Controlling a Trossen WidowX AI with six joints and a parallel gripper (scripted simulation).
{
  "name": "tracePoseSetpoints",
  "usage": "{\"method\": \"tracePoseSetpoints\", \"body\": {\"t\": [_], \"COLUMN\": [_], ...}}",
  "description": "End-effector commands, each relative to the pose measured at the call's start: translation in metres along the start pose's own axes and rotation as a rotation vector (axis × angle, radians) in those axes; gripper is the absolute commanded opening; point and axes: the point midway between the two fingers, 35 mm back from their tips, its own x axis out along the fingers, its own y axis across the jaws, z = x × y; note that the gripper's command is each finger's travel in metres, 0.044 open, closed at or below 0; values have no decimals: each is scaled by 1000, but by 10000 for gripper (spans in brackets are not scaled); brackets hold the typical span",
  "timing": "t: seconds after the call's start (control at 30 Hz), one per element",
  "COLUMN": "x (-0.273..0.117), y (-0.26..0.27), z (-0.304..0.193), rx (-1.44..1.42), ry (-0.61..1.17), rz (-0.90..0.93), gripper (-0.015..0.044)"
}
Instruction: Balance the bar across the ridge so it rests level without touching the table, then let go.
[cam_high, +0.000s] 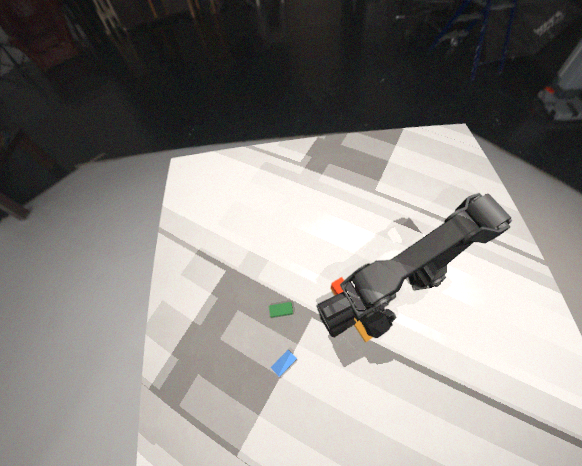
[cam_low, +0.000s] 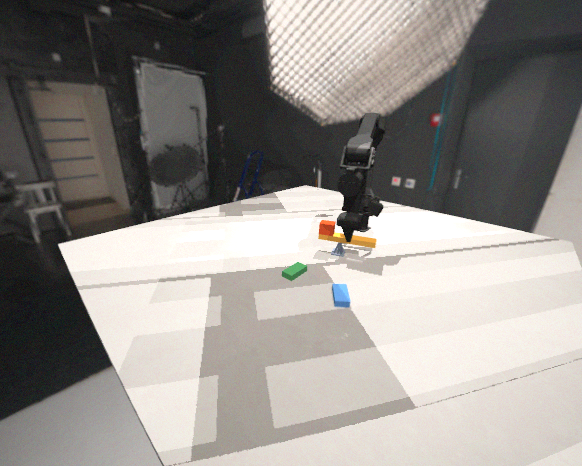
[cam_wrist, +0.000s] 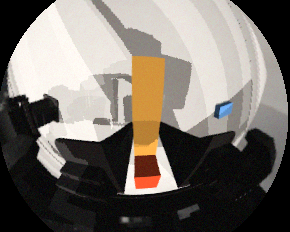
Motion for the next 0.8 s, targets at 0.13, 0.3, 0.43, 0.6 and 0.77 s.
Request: {"method": "tracePoseSetpoints", "body": {"t": [0.13, 0.3, 0.43, 0.6, 0.77], "x": [0, 0, 0, 0, 0], "y": [0, 0, 0, 0, 0], "z": [0, 0, 0, 0, 0], "rx": [0, 0, 0, 0, 0], "ry": [0, 0, 0, 0, 0], "rz": [0, 0, 0, 0, 0], "gripper": [0, 105, 167, 167, 167]}}
